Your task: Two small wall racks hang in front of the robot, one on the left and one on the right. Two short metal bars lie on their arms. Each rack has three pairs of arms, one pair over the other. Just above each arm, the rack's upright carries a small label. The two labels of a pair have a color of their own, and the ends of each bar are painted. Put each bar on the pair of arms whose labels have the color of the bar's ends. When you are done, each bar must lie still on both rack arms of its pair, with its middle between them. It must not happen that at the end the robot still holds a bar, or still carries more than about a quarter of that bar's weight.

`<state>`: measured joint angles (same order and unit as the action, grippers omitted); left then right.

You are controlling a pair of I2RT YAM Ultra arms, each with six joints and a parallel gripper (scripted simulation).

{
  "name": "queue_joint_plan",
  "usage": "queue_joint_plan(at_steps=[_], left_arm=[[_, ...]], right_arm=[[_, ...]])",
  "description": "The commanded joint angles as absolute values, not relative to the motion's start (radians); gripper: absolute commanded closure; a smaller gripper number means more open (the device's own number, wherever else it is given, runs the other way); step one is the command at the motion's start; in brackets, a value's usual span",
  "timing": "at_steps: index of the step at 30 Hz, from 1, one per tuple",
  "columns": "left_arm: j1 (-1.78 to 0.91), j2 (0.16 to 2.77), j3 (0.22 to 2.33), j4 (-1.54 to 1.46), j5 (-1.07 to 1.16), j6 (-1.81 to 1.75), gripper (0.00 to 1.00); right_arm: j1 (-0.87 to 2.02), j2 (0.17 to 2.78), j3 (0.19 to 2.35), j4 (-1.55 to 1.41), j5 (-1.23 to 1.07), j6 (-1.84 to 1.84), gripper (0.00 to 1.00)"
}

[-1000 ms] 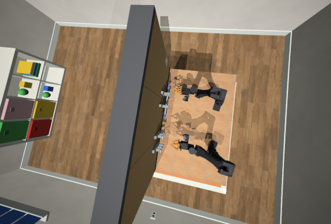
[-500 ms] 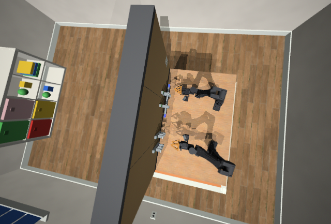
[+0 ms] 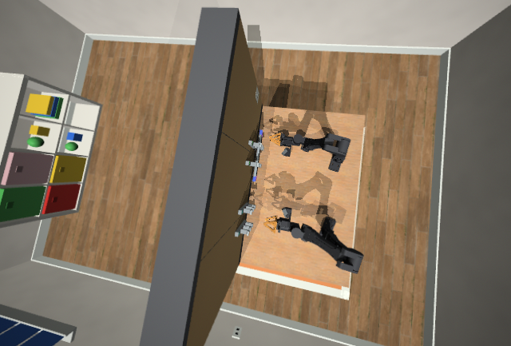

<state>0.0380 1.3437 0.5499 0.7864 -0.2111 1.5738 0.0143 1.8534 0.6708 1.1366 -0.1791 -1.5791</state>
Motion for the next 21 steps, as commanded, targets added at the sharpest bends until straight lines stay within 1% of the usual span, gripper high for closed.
queue_joint_plan(at_steps=[1, 21], left_arm=[[0.047, 1.349, 0.546, 0.804, -0.217, 1.571, 0.0], [0.047, 1.349, 0.546, 0.804, -0.217, 1.571, 0.0]], right_arm=[[0.02, 1.821, 0.687, 1.135, -0.173, -1.571, 0.0], [0.029, 1.807, 0.682, 1.125, -0.165, -1.57, 0.0]])
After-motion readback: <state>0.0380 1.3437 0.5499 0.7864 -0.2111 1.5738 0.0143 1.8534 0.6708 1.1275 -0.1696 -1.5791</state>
